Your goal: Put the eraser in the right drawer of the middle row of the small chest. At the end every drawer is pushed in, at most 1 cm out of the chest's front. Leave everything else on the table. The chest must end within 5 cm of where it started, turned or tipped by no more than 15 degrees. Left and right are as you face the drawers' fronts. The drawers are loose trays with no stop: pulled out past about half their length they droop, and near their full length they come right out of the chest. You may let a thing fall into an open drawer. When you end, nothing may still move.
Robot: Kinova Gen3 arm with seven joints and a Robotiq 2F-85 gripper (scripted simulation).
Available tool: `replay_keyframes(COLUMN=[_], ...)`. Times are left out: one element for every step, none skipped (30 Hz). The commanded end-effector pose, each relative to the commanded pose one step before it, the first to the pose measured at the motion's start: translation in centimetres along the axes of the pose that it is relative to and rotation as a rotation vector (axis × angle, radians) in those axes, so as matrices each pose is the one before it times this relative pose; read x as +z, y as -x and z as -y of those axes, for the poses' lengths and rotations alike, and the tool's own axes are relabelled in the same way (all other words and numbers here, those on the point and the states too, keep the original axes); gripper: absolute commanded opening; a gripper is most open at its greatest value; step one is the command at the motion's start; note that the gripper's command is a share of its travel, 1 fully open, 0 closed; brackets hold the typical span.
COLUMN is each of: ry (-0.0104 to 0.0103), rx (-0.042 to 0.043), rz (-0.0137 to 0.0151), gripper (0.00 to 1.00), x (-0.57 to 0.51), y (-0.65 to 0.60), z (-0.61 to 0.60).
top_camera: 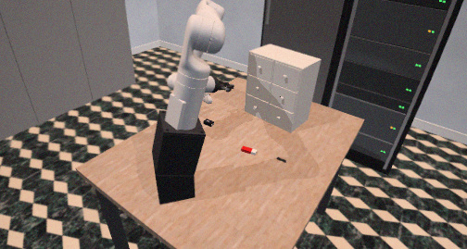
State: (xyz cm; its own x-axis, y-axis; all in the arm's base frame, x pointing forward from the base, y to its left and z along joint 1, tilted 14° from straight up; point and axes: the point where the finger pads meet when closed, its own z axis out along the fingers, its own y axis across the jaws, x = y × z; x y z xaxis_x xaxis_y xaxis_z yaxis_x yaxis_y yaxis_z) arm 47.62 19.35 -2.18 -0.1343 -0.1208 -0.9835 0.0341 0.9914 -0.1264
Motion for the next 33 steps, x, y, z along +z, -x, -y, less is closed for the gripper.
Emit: replay_keyframes(ry=[-0.0005, 0.0, 0.0, 0.0, 0.0, 0.0, 0.0, 0.0, 0.0, 0.0, 0.0, 0.0, 0.0, 0.0, 0.0, 0.0, 0.0, 0.0, 0.0, 0.0, 0.0, 0.0, 0.0, 0.0, 0.0, 0.0, 0.0, 0.0, 0.0, 0.0, 0.0, 0.0, 0.0], rx=[0.00033, 0.0, 0.0, 0.0, 0.0, 0.0, 0.0, 0.0, 0.0, 0.0, 0.0, 0.0, 0.0, 0.0, 0.0, 0.0, 0.0, 0.0, 0.0, 0.0, 0.0, 0.0, 0.0, 0.0, 0.0, 0.0, 0.0, 0.0, 0.0, 0.0, 0.0, 0.0, 0.0], rz=[0.00073, 0.00001, 0.0, 0.0, 0.0, -0.00001, 0.0, 0.00001, 0.00001, 0.0, -0.00001, 0.0, 0.00001, 0.0, -0.00001, 0.0, 0.0, -0.00001, 0.00002, 0.0, -0.00002, 0.00001, 0.00001, -0.00001, 0.0, 0.00001, -0.00002, 0.00001, 0.0, -0.00002, 0.00002, -0.00001, 0.0], gripper=[0.33, 0.33, 0.33, 0.33, 0.33, 0.33, 0.33, 0.33, 0.33, 0.33, 0.33, 0.33, 0.33, 0.33, 0.33, 0.33, 0.33, 0.33, 0.33, 0.33, 0.33, 0.33, 0.33, 0.33, 0.33, 0.33, 0.33, 0.33, 0.33, 0.33, 0.33, 0.33, 0.33], x=[0.037, 0.018, 0.019, 0.02, 0.021, 0.022, 0.024, 0.026, 0.027, 0.028, 0.029, 0.03, 0.032, 0.033, 0.034, 0.0, 0.0, 0.035, 0.038, 0.039, 0.039, 0.042, 0.043, 0.043, 0.046, 0.047, 0.047, 0.05, 0.051, 0.051, 0.055, 0.054, 0.0], y=[0.064, 0.001, 0.001, 0.001, 0.001, 0.001, 0.001, 0.001, 0.001, 0.001, 0.001, 0.001, 0.002, 0.002, 0.002, 0.0, 0.0, 0.002, 0.002, 0.002, 0.002, 0.002, 0.002, 0.002, 0.002, 0.002, 0.002, 0.003, 0.003, 0.002, 0.003, 0.003, 0.0], z=[0.092, 0.063, 0.067, 0.071, 0.075, 0.08, 0.084, 0.089, 0.094, 0.098, 0.102, 0.107, 0.112, 0.117, 0.121, 0.0, 0.0, 0.126, 0.131, 0.136, 0.14, 0.146, 0.151, 0.155, 0.16, 0.165, 0.17, 0.175, 0.18, 0.184, 0.19, 0.194, 0.0])
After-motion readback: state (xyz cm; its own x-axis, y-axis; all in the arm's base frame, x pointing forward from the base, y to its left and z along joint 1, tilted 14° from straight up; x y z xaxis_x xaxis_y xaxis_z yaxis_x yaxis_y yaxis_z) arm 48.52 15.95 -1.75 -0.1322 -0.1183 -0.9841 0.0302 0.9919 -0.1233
